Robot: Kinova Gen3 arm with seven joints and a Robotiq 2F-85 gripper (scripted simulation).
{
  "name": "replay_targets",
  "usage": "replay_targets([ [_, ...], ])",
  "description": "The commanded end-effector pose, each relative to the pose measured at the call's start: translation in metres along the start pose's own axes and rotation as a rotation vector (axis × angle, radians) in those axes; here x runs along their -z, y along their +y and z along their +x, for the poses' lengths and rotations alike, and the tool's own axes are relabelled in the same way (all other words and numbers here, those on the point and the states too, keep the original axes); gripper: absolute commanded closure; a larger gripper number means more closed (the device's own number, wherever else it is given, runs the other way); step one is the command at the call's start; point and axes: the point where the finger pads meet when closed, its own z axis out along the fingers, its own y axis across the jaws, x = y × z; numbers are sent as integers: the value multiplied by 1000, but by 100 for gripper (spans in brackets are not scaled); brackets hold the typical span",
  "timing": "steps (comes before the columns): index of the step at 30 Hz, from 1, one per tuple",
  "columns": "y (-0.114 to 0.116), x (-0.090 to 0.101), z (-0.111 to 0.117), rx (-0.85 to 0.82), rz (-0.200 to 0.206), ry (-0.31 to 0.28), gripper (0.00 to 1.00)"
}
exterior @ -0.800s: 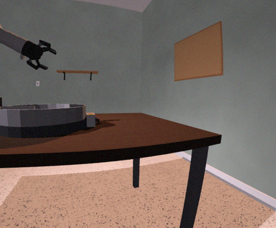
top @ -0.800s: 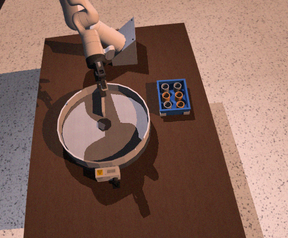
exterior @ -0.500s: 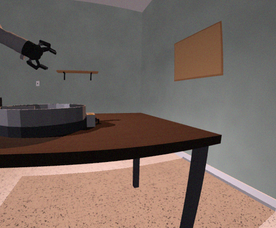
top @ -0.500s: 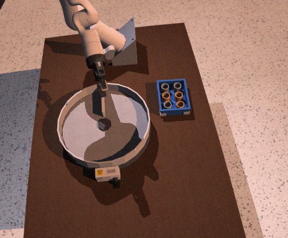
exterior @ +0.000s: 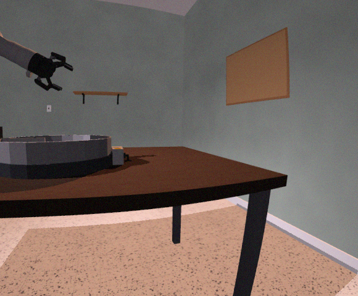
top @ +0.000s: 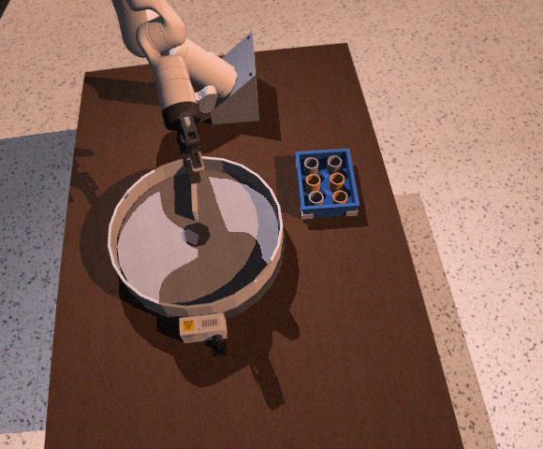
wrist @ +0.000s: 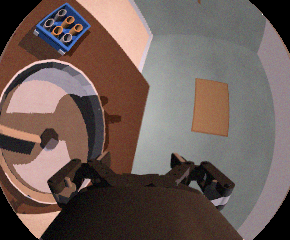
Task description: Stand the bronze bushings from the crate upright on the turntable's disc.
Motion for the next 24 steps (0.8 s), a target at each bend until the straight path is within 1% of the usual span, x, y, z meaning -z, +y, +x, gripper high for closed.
replay_targets([
  [1, 0, 0, 1, 4, 2, 4, 0],
  [8, -5, -4, 11, 40, 33, 33, 0],
  [10, -5, -4, 11, 40, 33, 33, 0],
  [12, -8, -5, 15, 57, 48, 47, 0],
  [18, -19, -9, 33, 132, 109, 106, 0],
  [24, -36, -11, 54, 240, 191, 189, 0],
])
